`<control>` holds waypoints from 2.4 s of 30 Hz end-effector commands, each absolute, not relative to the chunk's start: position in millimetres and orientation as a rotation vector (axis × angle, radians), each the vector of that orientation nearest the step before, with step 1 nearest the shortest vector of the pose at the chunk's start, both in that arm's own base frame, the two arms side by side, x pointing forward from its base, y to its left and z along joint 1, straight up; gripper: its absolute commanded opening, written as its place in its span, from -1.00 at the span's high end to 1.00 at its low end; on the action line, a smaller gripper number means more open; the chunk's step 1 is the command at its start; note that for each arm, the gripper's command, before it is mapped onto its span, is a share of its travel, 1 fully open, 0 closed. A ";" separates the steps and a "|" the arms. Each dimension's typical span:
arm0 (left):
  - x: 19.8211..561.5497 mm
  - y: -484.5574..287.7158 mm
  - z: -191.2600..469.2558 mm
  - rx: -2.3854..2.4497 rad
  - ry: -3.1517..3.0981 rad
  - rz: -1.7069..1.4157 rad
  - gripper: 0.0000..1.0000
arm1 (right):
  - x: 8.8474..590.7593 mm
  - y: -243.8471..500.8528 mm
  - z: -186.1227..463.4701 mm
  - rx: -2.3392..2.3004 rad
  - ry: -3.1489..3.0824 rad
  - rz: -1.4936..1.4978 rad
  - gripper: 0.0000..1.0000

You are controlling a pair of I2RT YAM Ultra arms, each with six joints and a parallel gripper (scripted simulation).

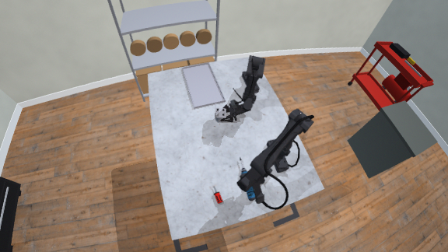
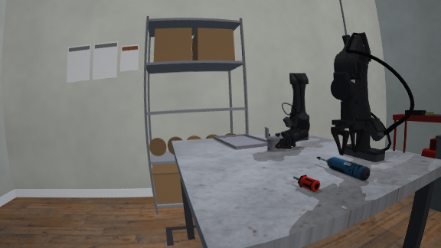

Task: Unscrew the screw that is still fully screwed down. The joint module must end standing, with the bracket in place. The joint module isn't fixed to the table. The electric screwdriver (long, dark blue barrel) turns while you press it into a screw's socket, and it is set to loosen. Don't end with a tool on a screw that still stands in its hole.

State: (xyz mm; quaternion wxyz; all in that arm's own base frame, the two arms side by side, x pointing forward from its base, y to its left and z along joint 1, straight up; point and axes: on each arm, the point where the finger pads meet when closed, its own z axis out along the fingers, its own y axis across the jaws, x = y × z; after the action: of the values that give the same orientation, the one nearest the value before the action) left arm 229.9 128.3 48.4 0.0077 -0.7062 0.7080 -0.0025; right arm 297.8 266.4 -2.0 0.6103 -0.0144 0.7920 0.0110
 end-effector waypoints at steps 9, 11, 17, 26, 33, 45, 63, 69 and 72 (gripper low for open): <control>232.2 129.2 65.7 -2.185 2.211 -0.012 -0.30 | 298.8 267.5 1.0 -0.025 1.823 0.034 -0.17; 232.1 129.2 66.9 -2.185 2.211 -0.012 -0.30 | 298.8 267.5 1.0 -0.025 1.823 0.034 -0.17; 232.1 129.2 67.5 -2.185 2.210 -0.012 -0.30 | 298.8 267.5 1.0 -0.025 1.823 0.034 -0.17; 227.9 127.1 57.8 -2.210 2.222 -0.003 -0.30 | 298.8 267.5 1.0 -0.025 1.823 0.034 -0.36; 227.9 127.1 57.8 -2.210 2.222 -0.003 -0.30 | 298.8 267.5 1.0 -0.025 1.823 0.034 -0.36; 227.9 127.1 57.8 -2.210 2.222 -0.003 -0.30 | 298.8 267.5 1.0 -0.025 1.823 0.034 -0.54; 227.9 127.1 57.8 -2.210 2.222 -0.003 -0.30 | 298.8 267.5 1.0 -0.025 1.823 0.034 -0.72; 227.9 127.1 57.8 -2.210 2.222 -0.003 -0.30 | 298.8 267.5 1.0 -0.025 1.823 0.034 -0.72; 227.9 127.1 57.8 -2.210 2.222 -0.003 -0.30 | 298.8 267.5 1.0 -0.025 1.823 0.034 -0.72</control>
State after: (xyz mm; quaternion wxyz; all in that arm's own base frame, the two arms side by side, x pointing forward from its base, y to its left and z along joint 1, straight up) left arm 227.0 126.6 55.2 0.0011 -0.7061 0.7081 -0.0006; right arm 297.8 266.5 -2.0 0.6103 -0.0142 0.7919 0.0114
